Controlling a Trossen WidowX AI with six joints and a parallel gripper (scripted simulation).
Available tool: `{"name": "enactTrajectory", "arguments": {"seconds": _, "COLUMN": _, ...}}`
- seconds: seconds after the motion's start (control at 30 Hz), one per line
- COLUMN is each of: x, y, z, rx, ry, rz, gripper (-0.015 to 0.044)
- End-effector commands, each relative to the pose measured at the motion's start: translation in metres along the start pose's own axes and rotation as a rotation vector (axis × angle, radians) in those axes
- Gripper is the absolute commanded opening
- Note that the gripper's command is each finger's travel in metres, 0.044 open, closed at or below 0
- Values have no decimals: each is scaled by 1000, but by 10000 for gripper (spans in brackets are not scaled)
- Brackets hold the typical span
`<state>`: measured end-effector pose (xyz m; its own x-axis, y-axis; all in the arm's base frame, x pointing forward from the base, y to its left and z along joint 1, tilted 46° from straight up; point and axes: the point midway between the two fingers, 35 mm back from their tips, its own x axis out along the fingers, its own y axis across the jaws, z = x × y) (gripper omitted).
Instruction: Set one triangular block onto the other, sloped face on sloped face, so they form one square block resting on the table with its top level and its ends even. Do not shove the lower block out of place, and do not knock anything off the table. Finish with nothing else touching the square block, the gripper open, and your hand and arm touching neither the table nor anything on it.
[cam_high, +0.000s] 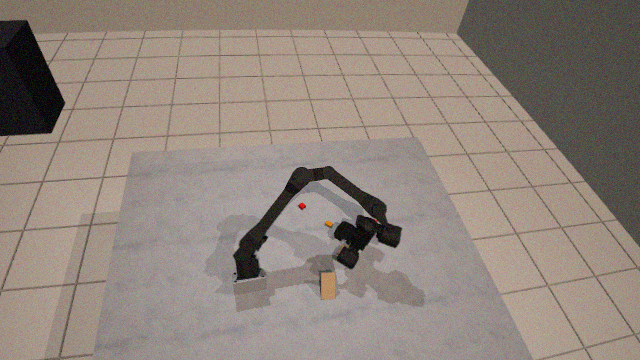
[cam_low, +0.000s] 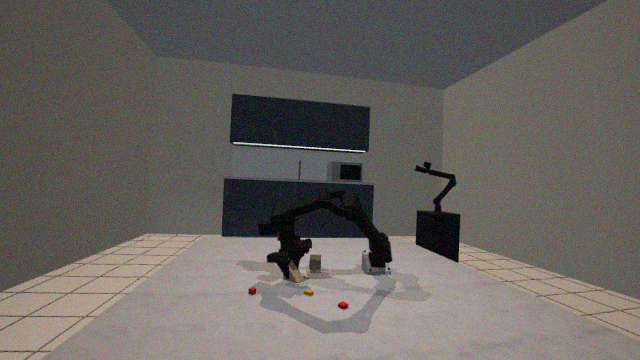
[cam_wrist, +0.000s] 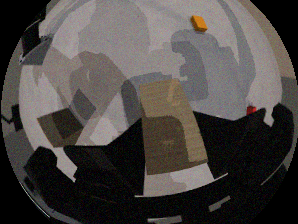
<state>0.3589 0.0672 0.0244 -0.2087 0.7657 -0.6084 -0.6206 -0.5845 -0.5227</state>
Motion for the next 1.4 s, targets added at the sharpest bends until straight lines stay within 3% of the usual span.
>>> {"name": "enactTrajectory", "arguments": {"seconds": 0.0, "x": -2, "y": 0, "z": 0, "rx": -4, "ry": 3, "rz": 0, "gripper": 0}}
{"name": "enactTrajectory", "arguments": {"seconds": 0.2, "x": -3, "y": 0, "z": 2, "rx": -2, "ry": 52, "rz": 0, "gripper": 0}}
{"name": "enactTrajectory", "arguments": {"seconds": 1.37, "x": -11, "y": 0, "z": 58, "rx": 8, "ry": 983, "rz": 1, "gripper": 0}}
